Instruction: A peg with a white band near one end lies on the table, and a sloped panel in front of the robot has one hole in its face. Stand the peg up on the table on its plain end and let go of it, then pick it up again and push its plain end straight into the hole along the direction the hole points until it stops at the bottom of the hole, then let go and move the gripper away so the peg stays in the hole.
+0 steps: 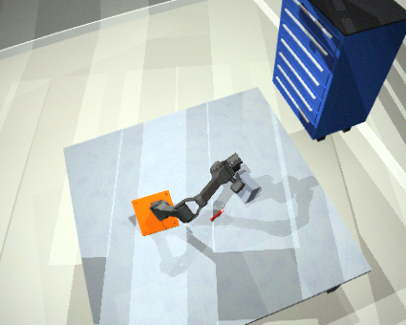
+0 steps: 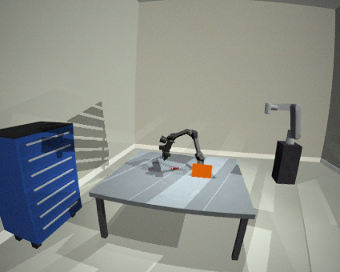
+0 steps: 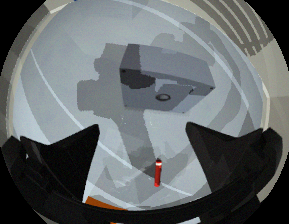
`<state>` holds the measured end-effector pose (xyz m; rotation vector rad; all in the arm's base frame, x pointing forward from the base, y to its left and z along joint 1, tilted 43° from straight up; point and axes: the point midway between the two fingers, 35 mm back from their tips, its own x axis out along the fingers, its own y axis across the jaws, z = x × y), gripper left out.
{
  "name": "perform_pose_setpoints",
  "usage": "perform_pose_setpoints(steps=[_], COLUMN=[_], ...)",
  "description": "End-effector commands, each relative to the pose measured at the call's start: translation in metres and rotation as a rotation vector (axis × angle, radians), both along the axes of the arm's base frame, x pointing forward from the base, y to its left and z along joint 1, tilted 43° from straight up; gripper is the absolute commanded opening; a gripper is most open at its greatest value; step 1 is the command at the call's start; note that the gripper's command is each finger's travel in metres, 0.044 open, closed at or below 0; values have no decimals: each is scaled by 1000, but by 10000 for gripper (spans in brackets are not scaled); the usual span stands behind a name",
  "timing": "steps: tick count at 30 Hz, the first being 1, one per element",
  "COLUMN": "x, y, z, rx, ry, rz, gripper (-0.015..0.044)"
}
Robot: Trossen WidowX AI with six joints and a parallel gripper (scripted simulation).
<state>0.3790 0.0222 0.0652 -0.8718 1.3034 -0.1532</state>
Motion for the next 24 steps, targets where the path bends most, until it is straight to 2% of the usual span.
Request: perform_pose_setpoints(steps=[1,8,24], x=[-32,-80,-80], y=[-40,-86,-96], z=[7,19,8], rx=[-51,-118,-118], ry=[90,224,227], rz=[-103,-237,-240], gripper=[440,440,440])
